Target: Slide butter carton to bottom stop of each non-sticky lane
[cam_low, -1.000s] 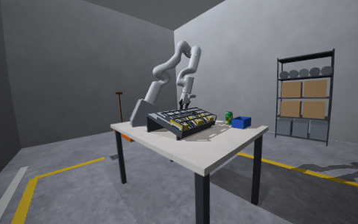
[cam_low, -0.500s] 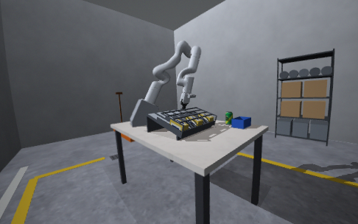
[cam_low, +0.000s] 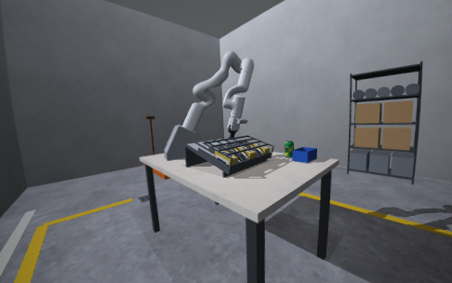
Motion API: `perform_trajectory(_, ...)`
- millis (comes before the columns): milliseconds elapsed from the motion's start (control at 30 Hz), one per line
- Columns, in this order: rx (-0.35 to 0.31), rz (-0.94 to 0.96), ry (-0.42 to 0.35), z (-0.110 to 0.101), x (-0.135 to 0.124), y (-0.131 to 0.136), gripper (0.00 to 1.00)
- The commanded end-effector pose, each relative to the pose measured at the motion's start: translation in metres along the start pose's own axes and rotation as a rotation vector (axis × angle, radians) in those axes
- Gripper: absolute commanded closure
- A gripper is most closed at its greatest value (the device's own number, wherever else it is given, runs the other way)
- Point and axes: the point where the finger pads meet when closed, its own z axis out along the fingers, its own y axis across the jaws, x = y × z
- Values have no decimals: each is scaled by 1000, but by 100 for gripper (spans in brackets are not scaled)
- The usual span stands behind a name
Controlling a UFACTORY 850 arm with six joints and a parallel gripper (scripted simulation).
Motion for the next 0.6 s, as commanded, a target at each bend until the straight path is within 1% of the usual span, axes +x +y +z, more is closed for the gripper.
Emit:
perform_trajectory(0, 0, 0, 1, 0, 0, 0, 100)
perform_trajectory(33, 0, 0, 1, 0, 0, 0, 0)
perform_trajectory(567, 0, 0, 1, 0, 0, 0, 0)
